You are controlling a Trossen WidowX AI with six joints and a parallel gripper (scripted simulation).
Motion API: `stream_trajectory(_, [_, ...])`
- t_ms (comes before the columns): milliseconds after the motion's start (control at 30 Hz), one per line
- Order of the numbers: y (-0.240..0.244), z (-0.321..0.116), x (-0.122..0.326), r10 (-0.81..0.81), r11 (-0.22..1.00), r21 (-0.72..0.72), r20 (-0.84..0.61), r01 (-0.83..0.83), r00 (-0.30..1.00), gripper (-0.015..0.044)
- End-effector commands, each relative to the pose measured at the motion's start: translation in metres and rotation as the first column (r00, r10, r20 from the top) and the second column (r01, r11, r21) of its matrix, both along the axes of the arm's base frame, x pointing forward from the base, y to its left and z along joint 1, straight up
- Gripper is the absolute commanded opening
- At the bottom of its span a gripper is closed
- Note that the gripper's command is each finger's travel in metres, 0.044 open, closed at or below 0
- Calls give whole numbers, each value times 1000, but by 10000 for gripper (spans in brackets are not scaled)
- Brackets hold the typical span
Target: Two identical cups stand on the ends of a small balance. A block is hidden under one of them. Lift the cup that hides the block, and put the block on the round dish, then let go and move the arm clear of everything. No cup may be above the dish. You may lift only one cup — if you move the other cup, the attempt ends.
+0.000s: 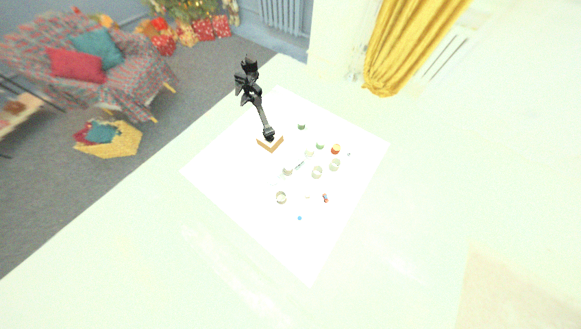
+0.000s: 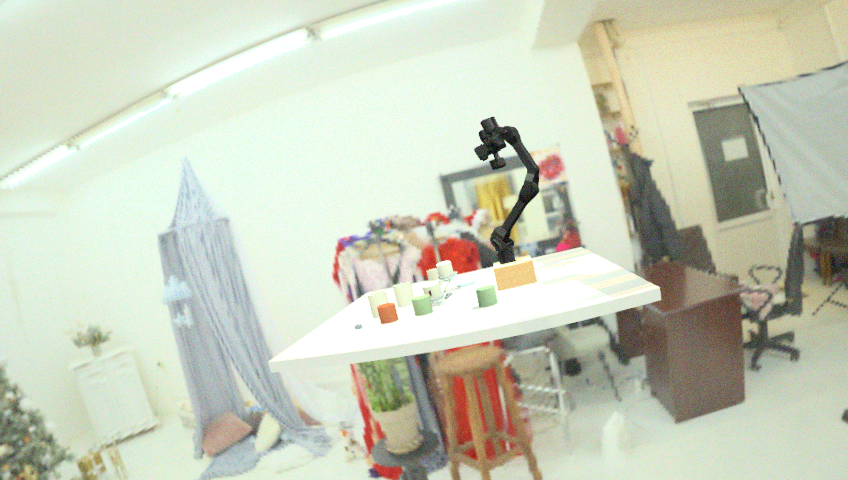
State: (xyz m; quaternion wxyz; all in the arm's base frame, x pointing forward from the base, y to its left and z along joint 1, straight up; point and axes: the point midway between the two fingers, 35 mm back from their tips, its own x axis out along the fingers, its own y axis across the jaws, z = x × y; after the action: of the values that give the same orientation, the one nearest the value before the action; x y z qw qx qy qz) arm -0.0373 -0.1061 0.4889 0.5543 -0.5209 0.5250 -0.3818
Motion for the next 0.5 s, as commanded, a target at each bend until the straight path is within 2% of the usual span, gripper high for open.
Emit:
stream_trajectory(0, [0, -1, 1, 3, 1000, 2, 4, -3, 1000, 426])
stream_trajectory(33, [-2, -2, 4, 12, 1000, 9, 17, -12, 1000, 440])
stream_trajectory(467, [-16, -60, 91, 159, 949, 208, 339, -239, 927, 440])
